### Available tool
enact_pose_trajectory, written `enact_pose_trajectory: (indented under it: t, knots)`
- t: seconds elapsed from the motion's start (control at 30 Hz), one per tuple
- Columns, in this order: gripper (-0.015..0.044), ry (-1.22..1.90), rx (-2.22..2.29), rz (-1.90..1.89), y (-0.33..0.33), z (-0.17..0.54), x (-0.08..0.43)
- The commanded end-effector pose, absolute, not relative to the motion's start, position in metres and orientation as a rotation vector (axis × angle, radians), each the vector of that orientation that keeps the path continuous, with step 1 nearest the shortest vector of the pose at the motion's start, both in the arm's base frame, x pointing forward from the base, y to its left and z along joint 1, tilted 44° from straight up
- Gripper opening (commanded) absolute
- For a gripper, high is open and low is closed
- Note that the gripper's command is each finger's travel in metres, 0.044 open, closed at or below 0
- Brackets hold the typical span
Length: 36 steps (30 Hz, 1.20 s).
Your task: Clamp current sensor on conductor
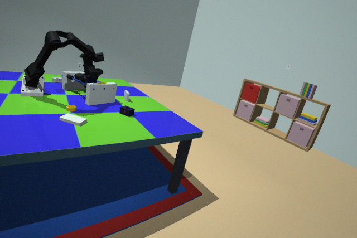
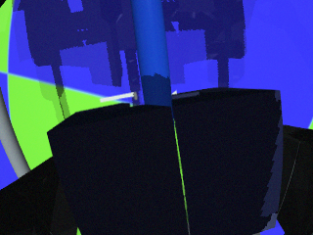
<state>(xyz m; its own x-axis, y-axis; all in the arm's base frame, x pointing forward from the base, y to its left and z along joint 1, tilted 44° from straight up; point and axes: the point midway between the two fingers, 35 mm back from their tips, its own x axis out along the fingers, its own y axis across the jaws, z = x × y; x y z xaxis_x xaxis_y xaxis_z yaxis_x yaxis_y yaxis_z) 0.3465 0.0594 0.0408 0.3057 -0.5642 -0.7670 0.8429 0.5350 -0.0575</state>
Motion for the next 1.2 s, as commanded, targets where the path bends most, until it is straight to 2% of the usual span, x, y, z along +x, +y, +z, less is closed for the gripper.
enact_pose_trajectory:
  t: [0.0, 1.17]
  knots:
    - [0.0000, 0.801, 0.397, -0.953, 0.0591, 0.0488, 0.3502]
    - [0.0000, 0.828, 0.391, -0.963, 0.0594, 0.0409, 0.3465]
